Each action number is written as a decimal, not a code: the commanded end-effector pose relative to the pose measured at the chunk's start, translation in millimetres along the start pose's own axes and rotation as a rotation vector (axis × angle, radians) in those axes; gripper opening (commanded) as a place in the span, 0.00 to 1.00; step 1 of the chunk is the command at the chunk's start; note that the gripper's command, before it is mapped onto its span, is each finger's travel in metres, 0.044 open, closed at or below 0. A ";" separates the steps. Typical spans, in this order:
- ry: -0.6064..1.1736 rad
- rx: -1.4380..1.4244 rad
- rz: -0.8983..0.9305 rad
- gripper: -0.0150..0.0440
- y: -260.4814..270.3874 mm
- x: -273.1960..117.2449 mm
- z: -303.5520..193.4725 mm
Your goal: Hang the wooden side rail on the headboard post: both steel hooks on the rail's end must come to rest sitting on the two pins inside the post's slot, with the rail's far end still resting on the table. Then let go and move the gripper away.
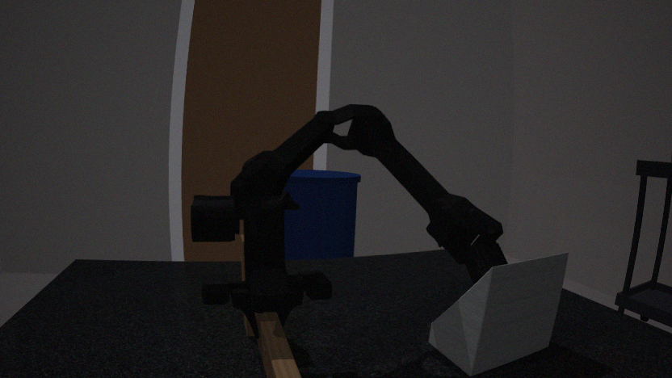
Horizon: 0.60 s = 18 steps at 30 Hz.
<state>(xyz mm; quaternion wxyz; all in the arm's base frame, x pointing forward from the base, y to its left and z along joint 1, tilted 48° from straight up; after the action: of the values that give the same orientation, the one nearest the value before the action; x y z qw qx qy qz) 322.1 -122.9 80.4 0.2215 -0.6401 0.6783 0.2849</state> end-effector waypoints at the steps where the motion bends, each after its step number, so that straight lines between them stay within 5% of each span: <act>1: 0.004 -0.001 -0.003 0.25 0.5 -1.0 -1.5; 18: 0.004 -0.001 -0.003 0.25 -0.9 -2.0 -3.8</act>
<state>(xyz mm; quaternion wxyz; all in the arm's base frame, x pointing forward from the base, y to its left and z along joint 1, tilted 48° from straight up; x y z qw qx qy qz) 321.5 -123.8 81.6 0.2218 -0.6395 0.6788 0.2846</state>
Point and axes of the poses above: the point midway between the two fingers, 35 mm back from their tips, its own x axis out along the fingers, its own y axis across the jaws, z = x × y, the point moved 5 cm from there along -x, back along the fingers, and after that the axes turned 11 degrees about -x, right-handed, at the moved point
